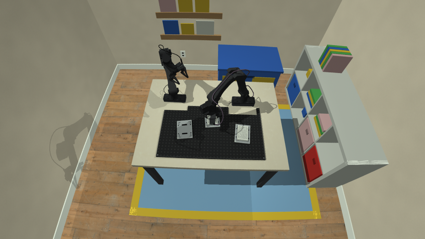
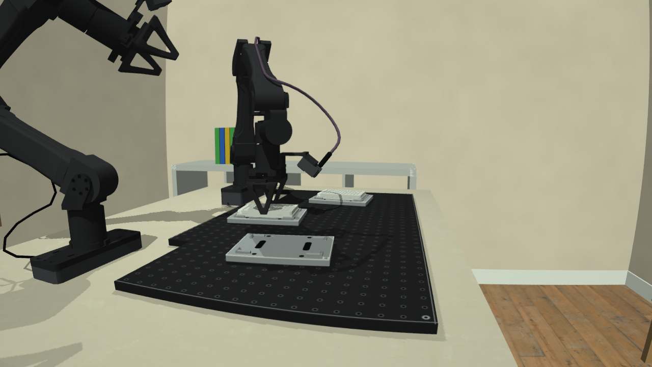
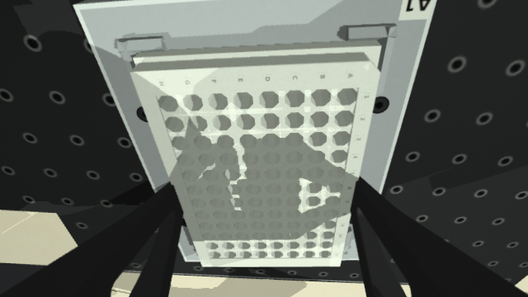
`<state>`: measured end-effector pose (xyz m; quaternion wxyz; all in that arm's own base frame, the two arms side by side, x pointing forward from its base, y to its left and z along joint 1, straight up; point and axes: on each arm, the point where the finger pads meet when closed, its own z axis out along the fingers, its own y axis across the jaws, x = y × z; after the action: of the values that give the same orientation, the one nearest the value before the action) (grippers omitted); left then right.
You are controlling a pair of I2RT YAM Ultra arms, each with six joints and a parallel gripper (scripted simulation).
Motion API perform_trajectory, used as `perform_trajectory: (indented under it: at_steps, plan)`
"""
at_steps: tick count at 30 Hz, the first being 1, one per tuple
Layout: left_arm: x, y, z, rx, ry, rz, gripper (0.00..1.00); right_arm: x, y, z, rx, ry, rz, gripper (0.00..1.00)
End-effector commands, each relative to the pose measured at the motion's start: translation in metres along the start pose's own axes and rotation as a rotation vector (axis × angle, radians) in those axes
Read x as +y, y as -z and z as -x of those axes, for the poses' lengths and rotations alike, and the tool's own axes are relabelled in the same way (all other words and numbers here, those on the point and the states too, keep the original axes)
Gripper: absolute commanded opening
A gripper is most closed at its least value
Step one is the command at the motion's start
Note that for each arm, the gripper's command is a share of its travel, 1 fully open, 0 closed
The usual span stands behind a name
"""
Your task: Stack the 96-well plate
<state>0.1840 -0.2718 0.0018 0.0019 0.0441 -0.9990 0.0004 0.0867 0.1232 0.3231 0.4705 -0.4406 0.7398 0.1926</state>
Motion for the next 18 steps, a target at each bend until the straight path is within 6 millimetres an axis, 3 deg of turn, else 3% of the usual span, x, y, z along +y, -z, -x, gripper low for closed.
perform_trajectory:
  at_steps: [1,6,8,12,17,18]
  plan:
    - [0.000,0.004,0.001,-0.014,0.006,-0.017,0.79,0.004,0.007,0.006,-0.019,0.020,0.002,1.00]
    - [-0.002,0.030,0.002,-0.014,0.004,-0.017,0.79,0.004,0.007,0.006,-0.019,0.020,0.002,1.00]
    - [-0.002,0.030,0.002,-0.014,0.004,-0.017,0.79,0.004,0.007,0.006,-0.019,0.020,0.002,1.00]
    - [-0.002,0.055,0.001,-0.014,0.004,-0.017,0.79,0.004,0.007,0.006,-0.019,0.020,0.002,1.00]
    - [0.000,0.056,0.004,-0.023,-0.021,-0.015,0.79,0.005,0.007,0.006,-0.019,0.024,0.006,1.00]
    - [0.002,0.056,0.006,-0.024,-0.029,-0.016,0.79,-0.003,0.005,0.011,-0.028,0.021,-0.022,1.00]
